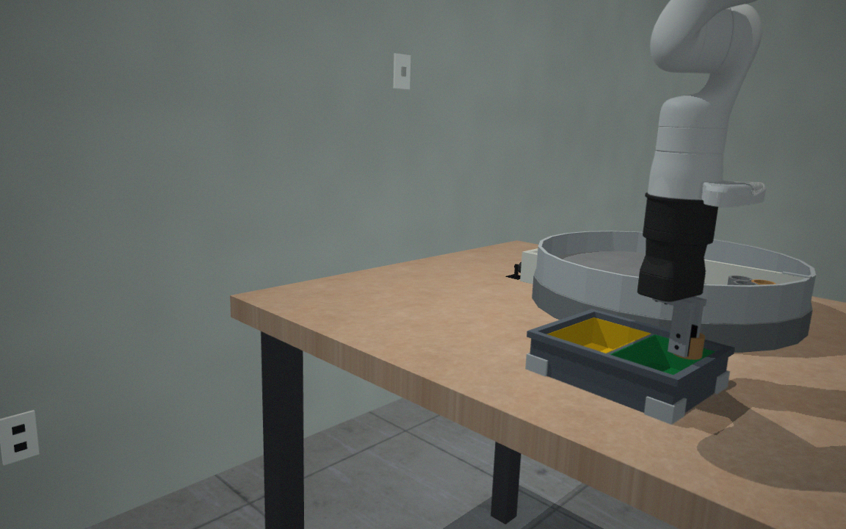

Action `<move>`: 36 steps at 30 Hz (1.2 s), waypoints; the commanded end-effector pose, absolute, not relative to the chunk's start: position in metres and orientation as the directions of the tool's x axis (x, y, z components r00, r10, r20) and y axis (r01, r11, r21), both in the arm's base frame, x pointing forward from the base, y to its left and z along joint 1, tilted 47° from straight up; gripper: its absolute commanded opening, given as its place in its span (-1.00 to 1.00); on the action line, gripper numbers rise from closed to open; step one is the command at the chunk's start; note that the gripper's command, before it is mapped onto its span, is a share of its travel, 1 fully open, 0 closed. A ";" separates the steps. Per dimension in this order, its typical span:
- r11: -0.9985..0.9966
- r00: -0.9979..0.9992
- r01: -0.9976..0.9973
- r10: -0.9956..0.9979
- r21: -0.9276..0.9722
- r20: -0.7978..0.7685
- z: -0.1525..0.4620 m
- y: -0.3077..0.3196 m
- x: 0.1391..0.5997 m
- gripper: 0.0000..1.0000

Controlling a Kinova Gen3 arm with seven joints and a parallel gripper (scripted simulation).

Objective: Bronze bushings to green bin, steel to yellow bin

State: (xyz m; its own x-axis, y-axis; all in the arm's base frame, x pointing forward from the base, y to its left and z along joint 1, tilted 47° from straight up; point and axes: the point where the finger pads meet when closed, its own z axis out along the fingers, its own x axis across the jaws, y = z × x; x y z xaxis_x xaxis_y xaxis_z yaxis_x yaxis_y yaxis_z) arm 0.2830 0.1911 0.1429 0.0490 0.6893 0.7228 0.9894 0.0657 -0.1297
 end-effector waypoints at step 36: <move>0.066 0.050 0.989 0.689 -0.131 0.723 0.128 0.207 0.280 -1.00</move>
